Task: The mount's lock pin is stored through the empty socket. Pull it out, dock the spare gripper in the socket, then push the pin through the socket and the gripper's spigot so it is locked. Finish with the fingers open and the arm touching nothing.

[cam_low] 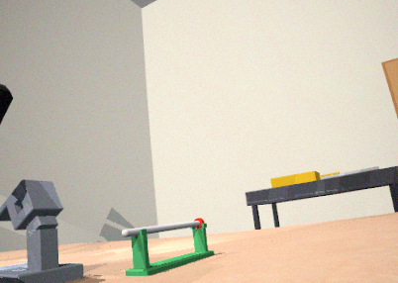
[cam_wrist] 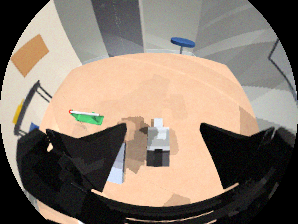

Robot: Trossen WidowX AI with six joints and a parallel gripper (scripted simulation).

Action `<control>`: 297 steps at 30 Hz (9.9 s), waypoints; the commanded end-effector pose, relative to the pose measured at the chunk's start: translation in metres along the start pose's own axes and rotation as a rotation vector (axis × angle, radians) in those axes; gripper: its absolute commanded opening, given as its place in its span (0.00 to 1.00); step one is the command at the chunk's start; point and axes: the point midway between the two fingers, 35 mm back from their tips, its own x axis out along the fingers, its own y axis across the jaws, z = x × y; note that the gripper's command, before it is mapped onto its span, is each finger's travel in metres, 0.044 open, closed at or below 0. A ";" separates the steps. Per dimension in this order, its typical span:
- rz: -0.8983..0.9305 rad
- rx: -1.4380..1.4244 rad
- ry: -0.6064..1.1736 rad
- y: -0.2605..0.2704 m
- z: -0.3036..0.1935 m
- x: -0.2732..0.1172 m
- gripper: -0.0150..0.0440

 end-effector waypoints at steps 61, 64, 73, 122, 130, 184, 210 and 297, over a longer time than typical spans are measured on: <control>0.011 0.016 0.018 0.005 -0.086 0.075 0.56; 0.011 0.016 0.018 0.005 -0.086 0.075 0.52; 0.011 0.015 0.018 0.003 -0.079 0.071 0.25; 0.015 0.030 0.042 0.004 -0.007 -0.006 0.25; 0.015 0.031 0.044 0.004 -0.007 -0.006 0.25; 0.082 0.050 0.744 0.103 -0.002 -0.049 0.25; 0.021 0.003 1.026 0.125 -0.004 -0.089 0.25; 0.031 0.011 1.038 0.126 -0.019 -0.039 1.00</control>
